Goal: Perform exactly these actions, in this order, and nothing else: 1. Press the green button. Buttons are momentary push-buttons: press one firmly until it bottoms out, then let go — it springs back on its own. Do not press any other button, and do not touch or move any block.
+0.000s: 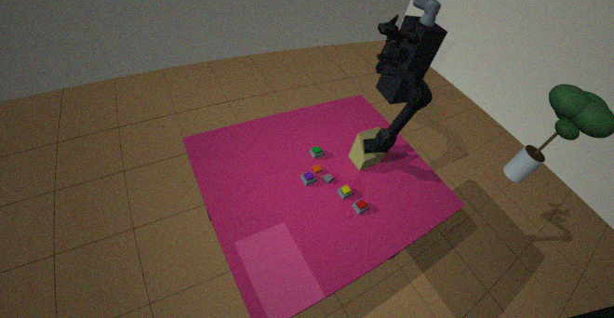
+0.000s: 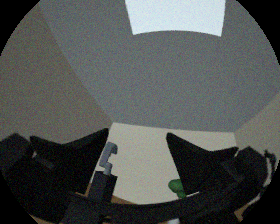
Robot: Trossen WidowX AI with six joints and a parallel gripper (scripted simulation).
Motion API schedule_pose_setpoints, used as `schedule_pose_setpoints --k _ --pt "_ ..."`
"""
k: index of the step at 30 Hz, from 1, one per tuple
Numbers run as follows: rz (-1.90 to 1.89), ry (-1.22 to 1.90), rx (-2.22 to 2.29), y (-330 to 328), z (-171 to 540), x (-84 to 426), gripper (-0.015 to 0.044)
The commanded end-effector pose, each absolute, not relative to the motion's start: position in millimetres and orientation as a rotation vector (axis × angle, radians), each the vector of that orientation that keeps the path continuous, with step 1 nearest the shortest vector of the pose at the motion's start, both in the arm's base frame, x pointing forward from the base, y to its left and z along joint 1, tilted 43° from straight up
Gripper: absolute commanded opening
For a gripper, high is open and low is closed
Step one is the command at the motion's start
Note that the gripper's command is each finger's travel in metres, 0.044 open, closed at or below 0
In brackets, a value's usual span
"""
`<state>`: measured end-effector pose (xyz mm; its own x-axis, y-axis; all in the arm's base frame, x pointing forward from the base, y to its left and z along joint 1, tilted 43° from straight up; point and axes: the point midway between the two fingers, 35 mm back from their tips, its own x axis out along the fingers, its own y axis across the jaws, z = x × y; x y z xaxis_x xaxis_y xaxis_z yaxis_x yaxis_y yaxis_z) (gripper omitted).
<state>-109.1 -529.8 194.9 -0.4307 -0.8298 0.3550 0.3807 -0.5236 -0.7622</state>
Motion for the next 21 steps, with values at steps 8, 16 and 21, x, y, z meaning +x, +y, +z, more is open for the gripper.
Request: schedule_pose_setpoints --k 8,16,21 --pt "-1.431 0.969 -0.72 -556.7 90.5 16.0 0.04" --pt "-0.755 1.122 -0.437 -484.2 -25.3 149.0 0.04" --pt "-0.369 1.199 -0.264 -401.0 -70.6 204.2 0.04"
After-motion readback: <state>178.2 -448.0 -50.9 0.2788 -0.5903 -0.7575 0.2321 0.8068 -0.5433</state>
